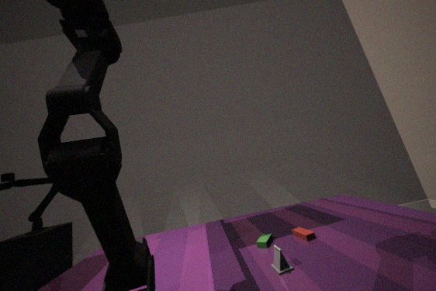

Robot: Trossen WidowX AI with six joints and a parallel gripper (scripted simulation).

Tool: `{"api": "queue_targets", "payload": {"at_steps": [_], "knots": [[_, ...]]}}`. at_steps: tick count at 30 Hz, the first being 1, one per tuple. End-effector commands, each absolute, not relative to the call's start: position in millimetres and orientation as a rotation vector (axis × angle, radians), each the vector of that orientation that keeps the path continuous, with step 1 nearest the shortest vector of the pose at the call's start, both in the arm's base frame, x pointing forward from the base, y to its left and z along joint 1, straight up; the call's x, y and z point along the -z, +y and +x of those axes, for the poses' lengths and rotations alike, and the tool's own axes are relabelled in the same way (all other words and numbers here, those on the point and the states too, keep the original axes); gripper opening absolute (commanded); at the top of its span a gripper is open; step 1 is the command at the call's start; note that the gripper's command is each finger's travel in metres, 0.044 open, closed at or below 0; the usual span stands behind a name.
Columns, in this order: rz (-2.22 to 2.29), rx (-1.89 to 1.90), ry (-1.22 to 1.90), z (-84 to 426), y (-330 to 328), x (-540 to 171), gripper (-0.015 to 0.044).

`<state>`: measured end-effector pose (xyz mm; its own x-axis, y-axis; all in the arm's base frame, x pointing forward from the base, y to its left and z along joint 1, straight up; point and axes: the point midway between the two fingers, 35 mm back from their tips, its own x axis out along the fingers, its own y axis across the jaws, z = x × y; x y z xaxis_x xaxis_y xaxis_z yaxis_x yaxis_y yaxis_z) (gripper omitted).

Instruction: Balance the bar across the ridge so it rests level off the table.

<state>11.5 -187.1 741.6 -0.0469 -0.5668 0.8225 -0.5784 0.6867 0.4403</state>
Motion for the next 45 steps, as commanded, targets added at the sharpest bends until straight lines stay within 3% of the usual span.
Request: {"api": "queue_targets", "payload": {"at_steps": [1, 21, 45], "knots": [[0.828, -0.103, -1.719, -3, -150, -754, 0.0315], [0.33, -0.405, -1.632, -11, 24, -774, 0.0315], [-0.143, -0.544, -1.287, 90, 176, -732, 0.0315]]}}
